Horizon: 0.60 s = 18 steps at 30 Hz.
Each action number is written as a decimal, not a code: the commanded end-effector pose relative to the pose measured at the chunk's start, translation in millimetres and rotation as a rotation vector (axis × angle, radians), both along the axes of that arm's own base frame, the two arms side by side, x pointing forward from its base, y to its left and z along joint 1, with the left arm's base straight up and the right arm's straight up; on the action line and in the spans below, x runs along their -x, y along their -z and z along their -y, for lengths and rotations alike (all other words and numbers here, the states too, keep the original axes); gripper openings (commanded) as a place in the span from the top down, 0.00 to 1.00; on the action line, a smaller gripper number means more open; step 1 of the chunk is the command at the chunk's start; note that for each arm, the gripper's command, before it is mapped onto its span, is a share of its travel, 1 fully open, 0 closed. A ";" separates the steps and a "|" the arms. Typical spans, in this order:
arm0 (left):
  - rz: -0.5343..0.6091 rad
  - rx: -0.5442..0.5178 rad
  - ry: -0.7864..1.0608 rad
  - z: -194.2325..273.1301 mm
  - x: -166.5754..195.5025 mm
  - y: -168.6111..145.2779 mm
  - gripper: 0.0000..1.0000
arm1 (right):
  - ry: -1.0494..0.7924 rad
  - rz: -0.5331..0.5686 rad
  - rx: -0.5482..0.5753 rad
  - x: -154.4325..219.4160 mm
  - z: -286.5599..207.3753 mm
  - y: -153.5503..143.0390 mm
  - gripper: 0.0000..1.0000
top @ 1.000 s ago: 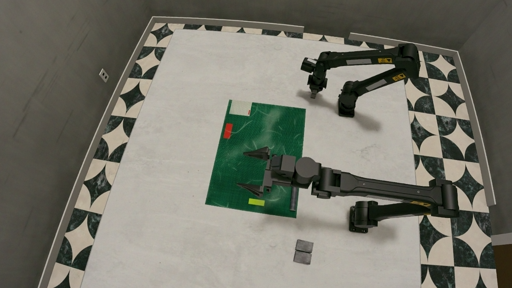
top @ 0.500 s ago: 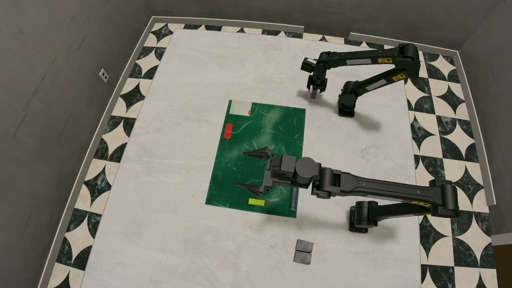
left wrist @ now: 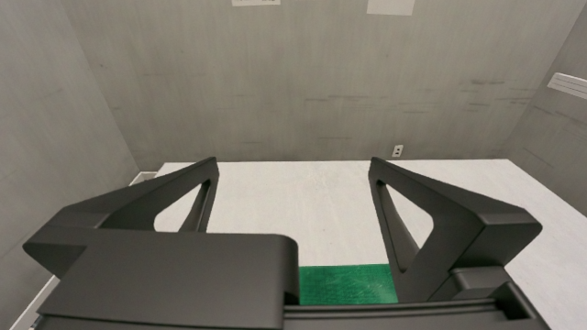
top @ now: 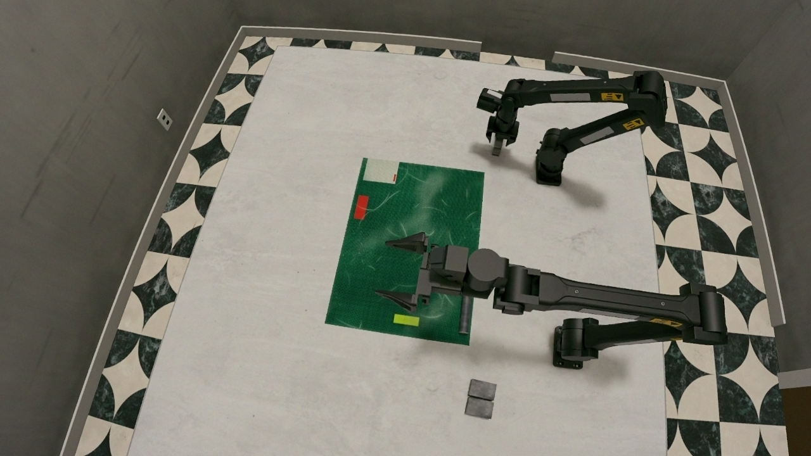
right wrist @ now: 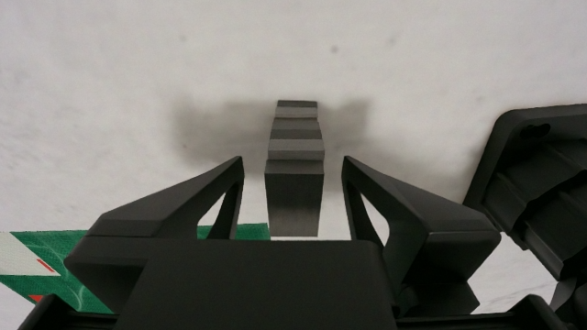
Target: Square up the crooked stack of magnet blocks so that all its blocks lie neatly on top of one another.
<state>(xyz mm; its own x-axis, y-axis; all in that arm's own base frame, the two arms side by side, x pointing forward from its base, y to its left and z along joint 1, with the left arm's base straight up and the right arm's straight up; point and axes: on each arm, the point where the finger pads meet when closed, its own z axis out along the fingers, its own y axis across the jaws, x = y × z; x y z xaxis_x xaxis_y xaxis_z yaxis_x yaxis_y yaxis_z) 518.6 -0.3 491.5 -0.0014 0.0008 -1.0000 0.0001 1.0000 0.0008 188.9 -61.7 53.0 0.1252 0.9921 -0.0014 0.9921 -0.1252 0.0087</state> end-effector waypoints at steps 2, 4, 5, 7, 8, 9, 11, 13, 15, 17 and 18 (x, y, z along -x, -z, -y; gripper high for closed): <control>0.048 0.016 0.003 2.4 0.7 -26.0 0.00 | 0.009 0.003 0.003 -7.7 4.4 -7.4 0.40; 0.048 0.016 0.003 2.4 0.7 -26.0 0.00 | 0.002 0.017 0.007 -12.0 5.9 -9.1 0.40; 0.048 0.016 0.003 2.4 0.7 -26.0 0.00 | 0.009 0.017 0.007 -11.9 5.9 -9.1 0.70; 0.048 0.016 0.003 2.4 0.7 -26.0 0.00 | 0.010 0.024 0.010 -12.4 6.0 -10.5 0.70; 0.048 0.016 0.003 2.4 0.7 -26.0 0.00 | 0.010 0.024 0.010 -12.4 6.0 -10.5 0.70; 0.048 0.016 0.003 2.4 0.7 -26.0 0.00 | 0.010 0.024 0.010 -12.4 6.0 -10.5 0.70; 0.048 0.016 0.003 2.4 0.7 -26.0 0.00 | 0.010 0.024 0.010 -12.4 6.0 -10.5 0.70; 0.048 0.016 0.003 2.4 0.7 -26.0 0.00 | 0.010 0.024 0.010 -12.4 6.0 -10.5 0.70; 0.048 0.016 0.003 2.4 0.7 -26.0 0.00 | 0.010 0.024 0.010 -12.4 6.0 -10.5 0.70; 0.048 0.016 0.003 2.4 0.7 -26.0 0.00 | 0.010 0.024 0.010 -12.4 6.0 -10.5 0.70; 0.048 0.016 0.003 2.4 0.7 -26.0 0.00 | 0.010 0.024 0.010 -12.4 6.0 -10.5 0.70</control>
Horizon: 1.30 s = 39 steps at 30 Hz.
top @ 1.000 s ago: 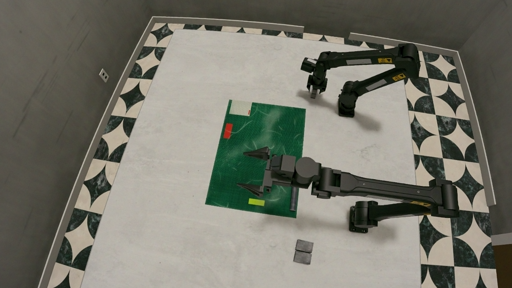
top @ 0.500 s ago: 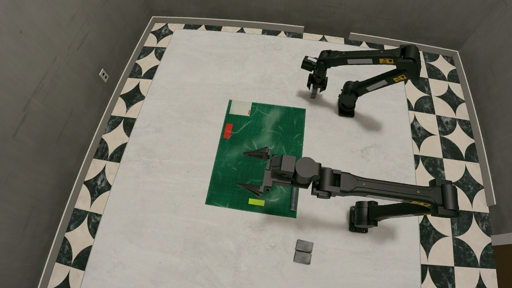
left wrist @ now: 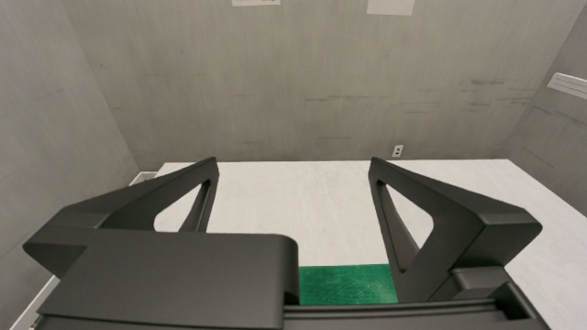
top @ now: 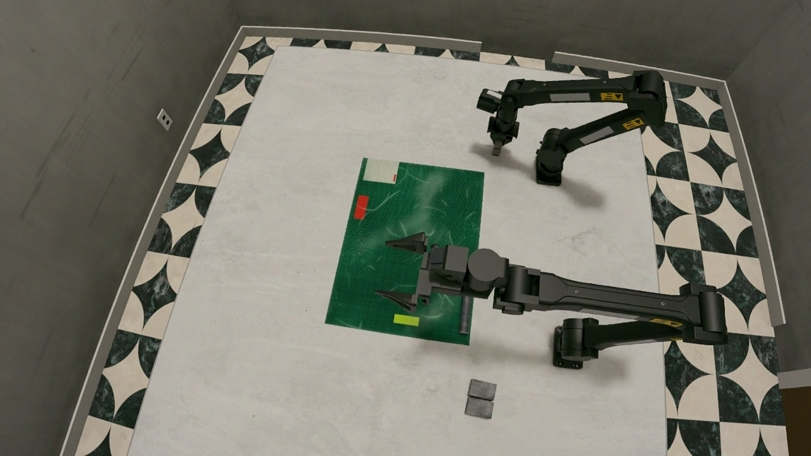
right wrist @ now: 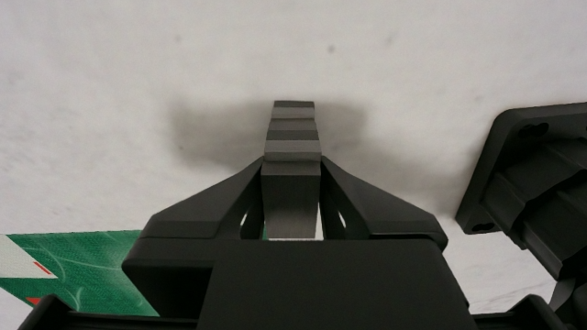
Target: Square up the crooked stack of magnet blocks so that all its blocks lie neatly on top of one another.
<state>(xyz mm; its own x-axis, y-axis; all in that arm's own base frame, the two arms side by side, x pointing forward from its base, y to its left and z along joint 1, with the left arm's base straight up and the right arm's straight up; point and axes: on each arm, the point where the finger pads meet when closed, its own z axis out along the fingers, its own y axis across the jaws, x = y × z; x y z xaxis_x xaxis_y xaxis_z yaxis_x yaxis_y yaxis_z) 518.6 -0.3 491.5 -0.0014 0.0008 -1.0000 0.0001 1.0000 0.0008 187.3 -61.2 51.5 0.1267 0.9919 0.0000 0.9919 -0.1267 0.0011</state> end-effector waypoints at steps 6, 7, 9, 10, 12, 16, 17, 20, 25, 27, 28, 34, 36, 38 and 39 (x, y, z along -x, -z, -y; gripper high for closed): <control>0.048 0.016 0.003 2.4 0.7 -26.1 0.00 | 0.008 0.031 0.012 -14.0 6.6 -12.0 0.70; 0.048 0.016 0.003 2.4 0.7 -26.1 0.00 | 0.008 0.031 0.012 -14.0 6.6 -12.0 0.70; 0.048 0.016 0.003 2.4 0.7 -26.1 0.00 | 0.008 0.031 0.012 -14.0 6.6 -12.0 0.71; 0.048 0.016 0.003 2.4 0.7 -26.1 0.00 | 0.008 0.031 0.012 -14.0 6.6 -12.0 0.71; 0.048 0.016 0.003 2.4 0.7 -26.1 0.00 | 0.008 0.031 0.012 -14.0 6.6 -12.0 0.71; 0.048 0.016 0.003 2.4 0.7 -26.1 0.00 | 0.008 0.031 0.012 -14.0 6.6 -12.0 0.72; 0.048 0.016 0.003 2.4 0.7 -26.1 0.00 | 0.008 0.031 0.012 -14.0 6.6 -12.0 0.72; 0.048 0.016 0.003 2.4 0.7 -26.1 0.00 | 0.008 0.031 0.012 -14.0 6.6 -12.0 0.72; 0.048 0.016 0.003 2.4 0.7 -26.1 0.00 | 0.008 0.031 0.012 -14.0 6.6 -12.0 0.72; 0.048 0.016 0.003 2.4 0.7 -26.1 0.00 | 0.008 0.031 0.012 -14.0 6.6 -12.0 0.72; 0.048 0.016 0.003 2.4 0.7 -26.1 0.00 | 0.008 0.031 0.012 -14.0 6.6 -12.0 0.72; 0.048 0.016 0.003 2.4 0.7 -26.0 0.00 | 0.008 0.031 0.012 -14.0 6.6 -12.0 0.73; 0.048 0.016 0.003 2.4 0.7 -26.1 0.00 | 0.008 0.031 0.012 -14.0 6.6 -12.0 0.73; 0.048 0.016 0.003 2.4 0.7 -26.1 0.00 | 0.008 0.031 0.012 -14.0 6.6 -12.0 0.73; 0.048 0.016 0.003 2.4 0.7 -26.1 0.00 | 0.008 0.031 0.012 -14.0 6.6 -12.0 0.73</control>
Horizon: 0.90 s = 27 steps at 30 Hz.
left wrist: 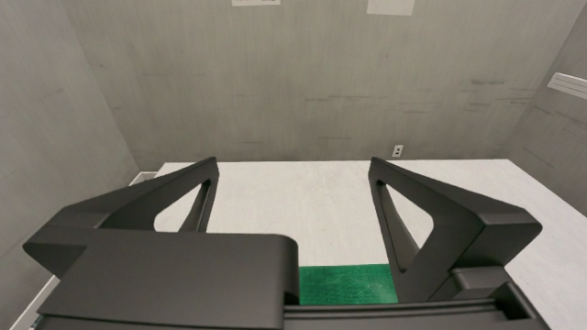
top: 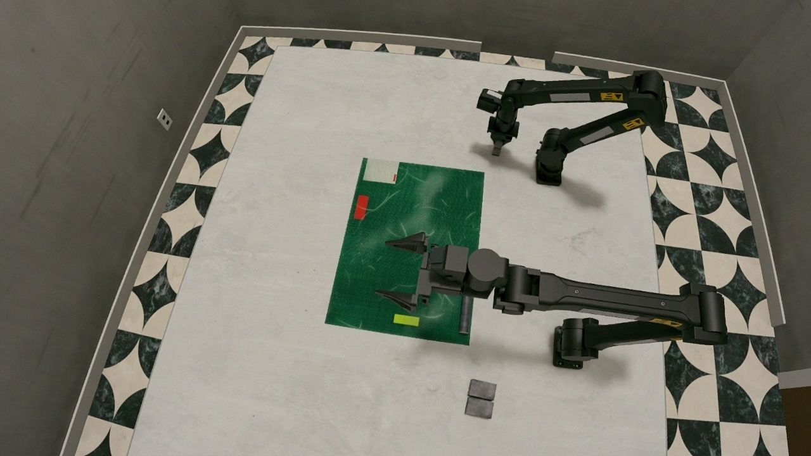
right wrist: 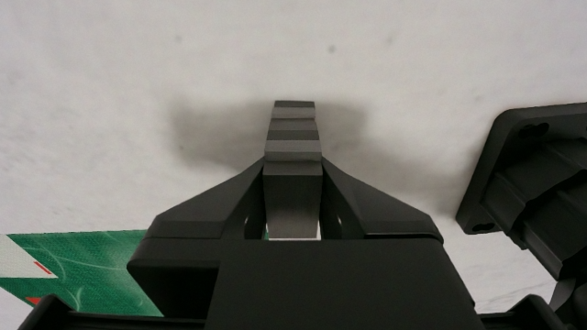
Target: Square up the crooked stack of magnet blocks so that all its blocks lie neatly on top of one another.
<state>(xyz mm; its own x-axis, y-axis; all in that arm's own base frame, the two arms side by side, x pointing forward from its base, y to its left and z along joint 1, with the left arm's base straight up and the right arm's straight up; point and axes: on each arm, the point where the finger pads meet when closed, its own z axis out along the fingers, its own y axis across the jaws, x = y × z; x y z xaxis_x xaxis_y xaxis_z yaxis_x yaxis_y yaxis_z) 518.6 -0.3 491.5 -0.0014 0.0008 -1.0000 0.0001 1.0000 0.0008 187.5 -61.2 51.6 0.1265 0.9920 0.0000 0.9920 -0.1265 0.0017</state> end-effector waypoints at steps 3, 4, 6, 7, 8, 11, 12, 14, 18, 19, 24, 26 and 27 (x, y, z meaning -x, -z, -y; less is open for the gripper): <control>0.048 0.016 0.003 2.4 0.7 -26.0 0.00 | 0.008 0.030 0.012 -13.8 6.5 -11.9 0.73; 0.048 0.016 0.003 2.4 0.7 -26.0 0.00 | 0.008 0.030 0.012 -13.8 6.5 -11.9 0.73; 0.048 0.016 0.003 2.4 0.7 -26.0 0.00 | 0.008 0.030 0.012 -13.8 6.5 -11.9 0.40; 0.048 0.016 0.003 2.4 0.7 -26.0 0.00 | 0.008 0.030 0.012 -13.8 6.5 -11.9 0.40; 0.048 0.016 0.003 2.4 0.7 -26.0 0.00 | 0.008 0.030 0.012 -13.8 6.5 -11.9 0.40; 0.048 0.016 0.003 2.4 0.7 -26.0 0.00 | 0.008 0.030 0.012 -13.8 6.5 -11.9 0.40; 0.048 0.016 0.003 2.4 0.7 -26.0 0.00 | 0.008 0.030 0.012 -13.8 6.5 -11.9 0.40; 0.048 0.016 0.003 2.4 0.7 -26.0 0.00 | 0.008 0.030 0.012 -13.8 6.5 -11.9 0.40; 0.048 0.016 0.003 2.4 0.7 -26.1 0.00 | 0.008 0.030 0.012 -13.8 6.5 -11.9 0.40; 0.048 0.016 0.003 2.4 0.7 -26.0 0.00 | 0.008 0.030 0.012 -13.8 6.5 -11.9 0.40; 0.048 0.016 0.003 2.4 0.7 -26.0 0.00 | 0.001 0.061 0.023 -21.7 9.6 -34.3 0.40; 0.048 0.016 0.003 2.4 0.7 -26.0 0.00 | -0.003 0.034 0.014 -14.2 6.0 -26.1 0.40; 0.048 0.016 0.003 2.4 0.7 -26.0 0.00 | -0.001 0.018 0.009 -7.3 4.9 -19.7 0.40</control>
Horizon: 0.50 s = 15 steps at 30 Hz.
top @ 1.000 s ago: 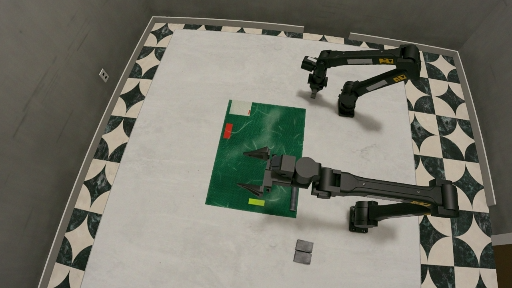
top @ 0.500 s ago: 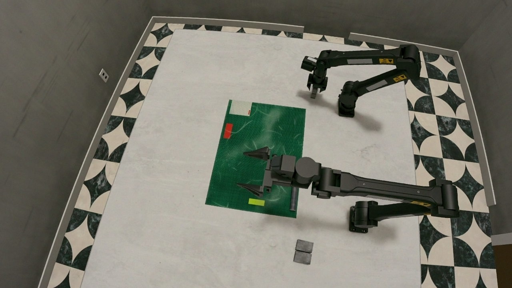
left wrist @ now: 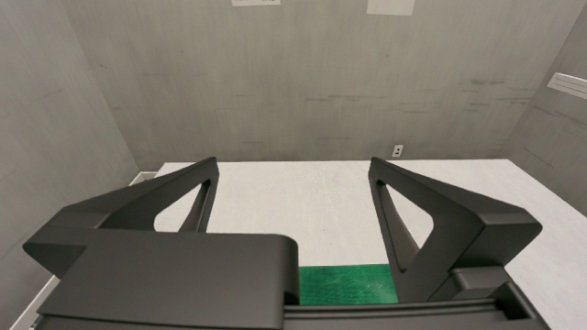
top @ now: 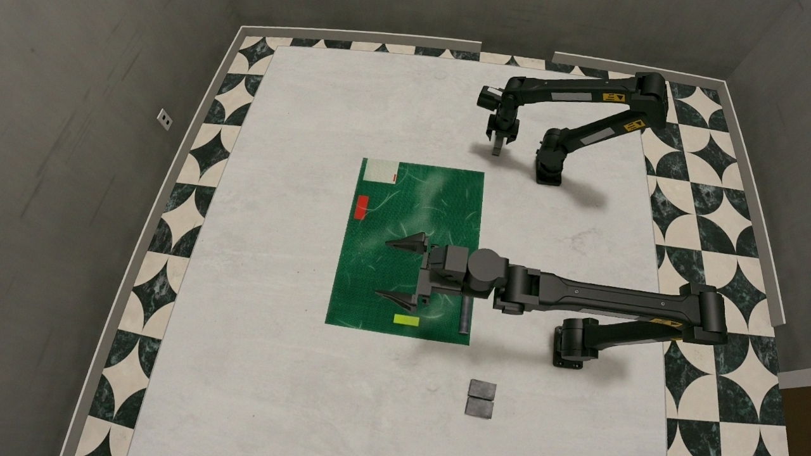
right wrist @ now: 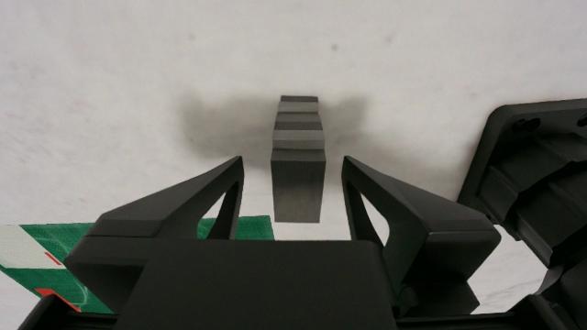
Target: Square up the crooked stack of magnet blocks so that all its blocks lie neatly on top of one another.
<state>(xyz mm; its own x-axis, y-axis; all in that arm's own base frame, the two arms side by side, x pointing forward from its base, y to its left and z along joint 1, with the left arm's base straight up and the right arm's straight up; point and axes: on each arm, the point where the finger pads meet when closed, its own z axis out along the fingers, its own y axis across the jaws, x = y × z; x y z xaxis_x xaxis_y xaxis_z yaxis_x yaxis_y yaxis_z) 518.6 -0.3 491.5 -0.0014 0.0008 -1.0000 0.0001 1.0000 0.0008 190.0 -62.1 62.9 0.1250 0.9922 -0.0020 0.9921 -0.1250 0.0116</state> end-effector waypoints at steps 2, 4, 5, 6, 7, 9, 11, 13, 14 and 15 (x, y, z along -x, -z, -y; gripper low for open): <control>0.048 0.016 0.003 2.4 0.7 -26.1 0.00 | 0.009 -0.009 0.000 1.2 2.1 -2.5 0.40; 0.048 0.016 0.003 2.4 0.7 -26.0 0.00 | 0.001 -0.006 0.001 -3.8 3.4 -5.7 0.40; 0.048 0.016 0.003 2.4 0.7 -26.0 0.00 | 0.005 -0.008 0.001 -3.3 3.3 -5.4 0.40; 0.048 0.016 0.003 2.4 0.7 -26.0 0.00 | 0.008 -0.008 0.001 -3.4 3.3 -5.5 0.40; 0.048 0.016 0.003 2.4 0.7 -26.0 0.00 | 0.007 -0.008 0.001 -3.5 3.3 -5.5 0.70; 0.048 0.016 0.003 2.4 0.7 -26.0 0.00 | 0.008 -0.003 0.003 -3.7 3.4 -6.6 0.70; 0.048 0.016 0.003 2.4 0.7 -26.0 0.00 | 0.008 -0.003 0.003 -3.7 3.4 -6.6 0.70; 0.048 0.016 0.003 2.4 0.7 -26.1 0.00 | 0.008 -0.003 0.002 -3.7 3.4 -6.6 0.70; 0.048 0.016 0.003 2.4 0.7 -26.1 0.00 | 0.008 -0.003 0.002 -3.7 3.4 -6.6 0.70; 0.048 0.016 0.003 2.4 0.7 -26.1 0.00 | 0.008 -0.003 0.002 -3.7 3.4 -6.6 0.70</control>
